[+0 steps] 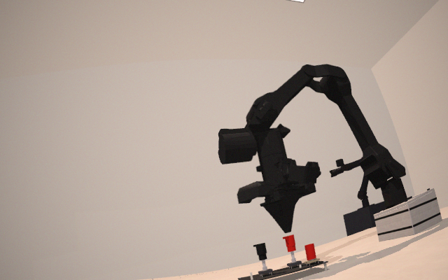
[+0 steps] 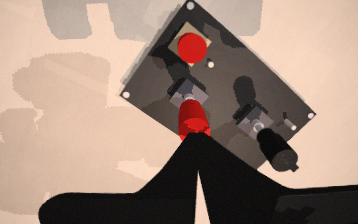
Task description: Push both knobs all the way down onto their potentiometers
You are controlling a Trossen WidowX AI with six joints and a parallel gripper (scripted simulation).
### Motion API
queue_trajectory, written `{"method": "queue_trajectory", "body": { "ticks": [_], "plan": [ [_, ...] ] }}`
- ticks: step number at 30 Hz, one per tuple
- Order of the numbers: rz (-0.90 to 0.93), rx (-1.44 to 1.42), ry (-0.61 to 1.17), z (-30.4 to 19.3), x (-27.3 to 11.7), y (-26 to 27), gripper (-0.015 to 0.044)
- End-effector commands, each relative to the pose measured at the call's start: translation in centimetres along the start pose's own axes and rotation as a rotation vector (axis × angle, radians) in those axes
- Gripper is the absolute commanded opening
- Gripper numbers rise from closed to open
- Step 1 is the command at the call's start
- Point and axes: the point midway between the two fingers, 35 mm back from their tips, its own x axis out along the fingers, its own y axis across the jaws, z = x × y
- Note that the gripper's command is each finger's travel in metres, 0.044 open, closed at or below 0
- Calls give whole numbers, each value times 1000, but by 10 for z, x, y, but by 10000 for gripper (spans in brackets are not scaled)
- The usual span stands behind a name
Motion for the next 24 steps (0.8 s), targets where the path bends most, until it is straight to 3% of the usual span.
{"method": "queue_trajectory", "body": {
  "ticks": [1, 24],
  "plan": [
    [1, 3, -4, 1, 3, 0, 0],
    [1, 3, -4, 1, 7, 0, 0]
  ]
}}
